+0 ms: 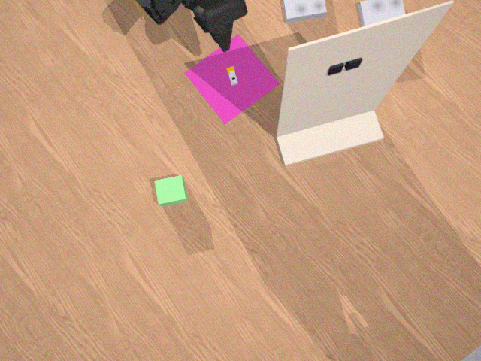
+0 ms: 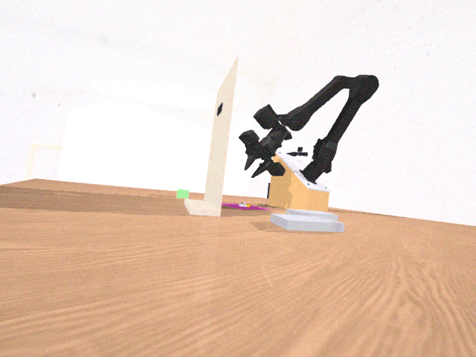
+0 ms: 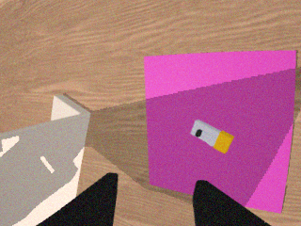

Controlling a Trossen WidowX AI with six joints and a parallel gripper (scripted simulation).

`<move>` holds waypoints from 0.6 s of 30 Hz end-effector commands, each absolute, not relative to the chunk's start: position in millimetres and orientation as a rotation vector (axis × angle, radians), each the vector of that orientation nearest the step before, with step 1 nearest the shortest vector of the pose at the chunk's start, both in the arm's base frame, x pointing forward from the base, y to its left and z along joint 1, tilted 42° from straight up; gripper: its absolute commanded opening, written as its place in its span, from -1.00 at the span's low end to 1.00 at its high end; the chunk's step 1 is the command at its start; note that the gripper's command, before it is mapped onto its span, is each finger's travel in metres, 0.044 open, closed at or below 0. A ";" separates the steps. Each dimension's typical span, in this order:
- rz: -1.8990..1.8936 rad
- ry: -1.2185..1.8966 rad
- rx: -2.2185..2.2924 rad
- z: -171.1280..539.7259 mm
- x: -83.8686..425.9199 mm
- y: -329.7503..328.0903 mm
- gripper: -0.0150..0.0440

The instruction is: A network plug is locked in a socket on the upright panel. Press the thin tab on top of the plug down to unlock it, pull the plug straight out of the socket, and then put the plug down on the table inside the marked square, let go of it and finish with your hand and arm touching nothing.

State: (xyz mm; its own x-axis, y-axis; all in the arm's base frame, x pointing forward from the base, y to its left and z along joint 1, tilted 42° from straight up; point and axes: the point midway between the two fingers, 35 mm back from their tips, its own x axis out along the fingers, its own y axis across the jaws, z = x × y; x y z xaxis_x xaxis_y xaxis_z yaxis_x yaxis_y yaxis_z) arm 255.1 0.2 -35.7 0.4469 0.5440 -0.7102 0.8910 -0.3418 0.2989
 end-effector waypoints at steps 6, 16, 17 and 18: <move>-0.642 1.191 2.023 -23.9 256.8 -6.8 0.04; -0.656 1.197 2.029 -19.6 254.2 -11.0 0.04; -0.657 1.197 2.028 -18.0 255.2 -12.8 0.04; -0.657 1.196 2.027 -16.0 256.4 -15.1 0.04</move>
State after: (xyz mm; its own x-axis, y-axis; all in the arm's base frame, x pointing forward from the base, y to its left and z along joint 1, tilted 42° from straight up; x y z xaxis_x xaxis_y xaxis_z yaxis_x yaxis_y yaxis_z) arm 253.5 -10.9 -19.4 0.4464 0.5466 -0.7085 0.8909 -0.3457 0.2947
